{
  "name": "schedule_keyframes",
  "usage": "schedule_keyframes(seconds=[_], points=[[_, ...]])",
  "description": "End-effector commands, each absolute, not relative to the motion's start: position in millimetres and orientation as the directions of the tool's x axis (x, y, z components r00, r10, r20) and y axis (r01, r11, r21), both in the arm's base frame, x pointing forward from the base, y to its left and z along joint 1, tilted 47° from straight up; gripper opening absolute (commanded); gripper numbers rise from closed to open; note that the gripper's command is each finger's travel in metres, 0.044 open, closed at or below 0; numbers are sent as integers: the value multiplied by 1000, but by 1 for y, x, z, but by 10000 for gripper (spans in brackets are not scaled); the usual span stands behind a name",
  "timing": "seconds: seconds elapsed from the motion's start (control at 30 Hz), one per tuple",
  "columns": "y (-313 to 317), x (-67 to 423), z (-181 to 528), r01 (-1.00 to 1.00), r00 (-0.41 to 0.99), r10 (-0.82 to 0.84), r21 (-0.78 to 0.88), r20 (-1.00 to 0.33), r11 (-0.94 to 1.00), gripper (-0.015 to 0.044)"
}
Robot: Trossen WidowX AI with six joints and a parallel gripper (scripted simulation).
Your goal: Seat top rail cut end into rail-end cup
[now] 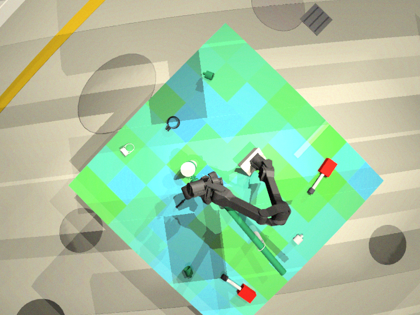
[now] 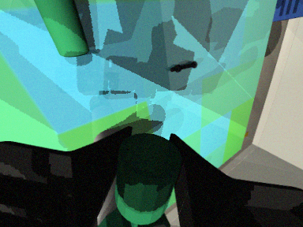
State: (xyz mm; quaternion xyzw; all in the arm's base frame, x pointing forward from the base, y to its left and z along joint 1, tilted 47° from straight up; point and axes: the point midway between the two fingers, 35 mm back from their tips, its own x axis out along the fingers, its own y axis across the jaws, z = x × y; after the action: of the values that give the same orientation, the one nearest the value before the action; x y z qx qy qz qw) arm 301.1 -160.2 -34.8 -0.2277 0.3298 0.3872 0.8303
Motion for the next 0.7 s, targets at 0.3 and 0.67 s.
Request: schedule_keyframes(seconds=[0.3,0.67], points=[[-158,292,-33,-823,500,526,-188,-688,536,0],[-157,286,-32,-837,508,549,-230,-664,496,0]])
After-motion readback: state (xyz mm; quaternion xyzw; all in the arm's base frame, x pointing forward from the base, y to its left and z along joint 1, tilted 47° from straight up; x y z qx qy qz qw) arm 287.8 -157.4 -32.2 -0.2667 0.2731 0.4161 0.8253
